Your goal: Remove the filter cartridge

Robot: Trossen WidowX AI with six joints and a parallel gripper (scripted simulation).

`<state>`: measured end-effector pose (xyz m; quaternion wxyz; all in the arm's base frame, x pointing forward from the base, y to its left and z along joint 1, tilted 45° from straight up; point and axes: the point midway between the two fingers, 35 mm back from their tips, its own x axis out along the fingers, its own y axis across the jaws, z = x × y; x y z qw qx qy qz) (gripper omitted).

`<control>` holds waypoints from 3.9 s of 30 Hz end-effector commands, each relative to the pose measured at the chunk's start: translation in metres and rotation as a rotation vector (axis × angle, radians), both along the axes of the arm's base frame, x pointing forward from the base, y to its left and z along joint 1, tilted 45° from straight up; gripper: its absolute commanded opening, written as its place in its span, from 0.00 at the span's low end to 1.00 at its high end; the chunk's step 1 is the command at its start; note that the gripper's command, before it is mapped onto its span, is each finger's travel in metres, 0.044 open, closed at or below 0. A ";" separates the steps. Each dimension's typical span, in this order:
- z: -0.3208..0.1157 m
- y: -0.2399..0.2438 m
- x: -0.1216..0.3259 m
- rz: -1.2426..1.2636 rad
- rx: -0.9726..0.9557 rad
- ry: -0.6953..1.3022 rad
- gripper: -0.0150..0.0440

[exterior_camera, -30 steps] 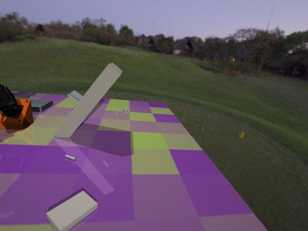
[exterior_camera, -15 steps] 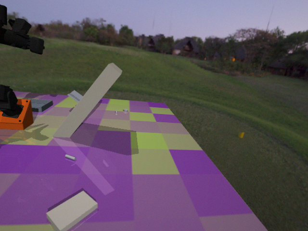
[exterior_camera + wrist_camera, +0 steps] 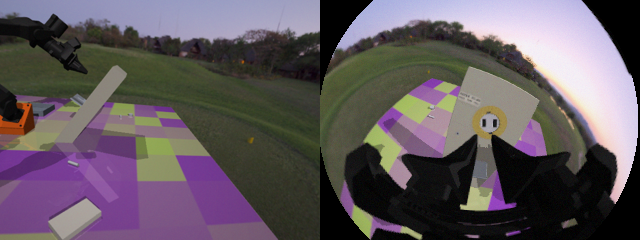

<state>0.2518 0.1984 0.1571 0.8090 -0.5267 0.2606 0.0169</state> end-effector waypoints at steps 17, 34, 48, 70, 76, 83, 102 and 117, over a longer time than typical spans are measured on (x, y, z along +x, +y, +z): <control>-0.003 -0.011 0.022 -0.040 -0.055 -0.021 0.41; -0.013 -0.020 0.046 -0.040 -0.054 -0.023 0.41; -0.018 -0.026 0.057 -0.038 -0.057 -0.030 0.41; -0.018 -0.025 0.058 -0.038 -0.057 -0.030 0.41; -0.019 -0.025 0.061 -0.038 -0.057 -0.030 0.41; -0.019 -0.026 0.061 -0.038 -0.057 -0.030 0.41; -0.023 -0.029 0.071 -0.038 -0.057 -0.031 0.41; -0.023 -0.029 0.071 -0.039 -0.058 -0.040 0.39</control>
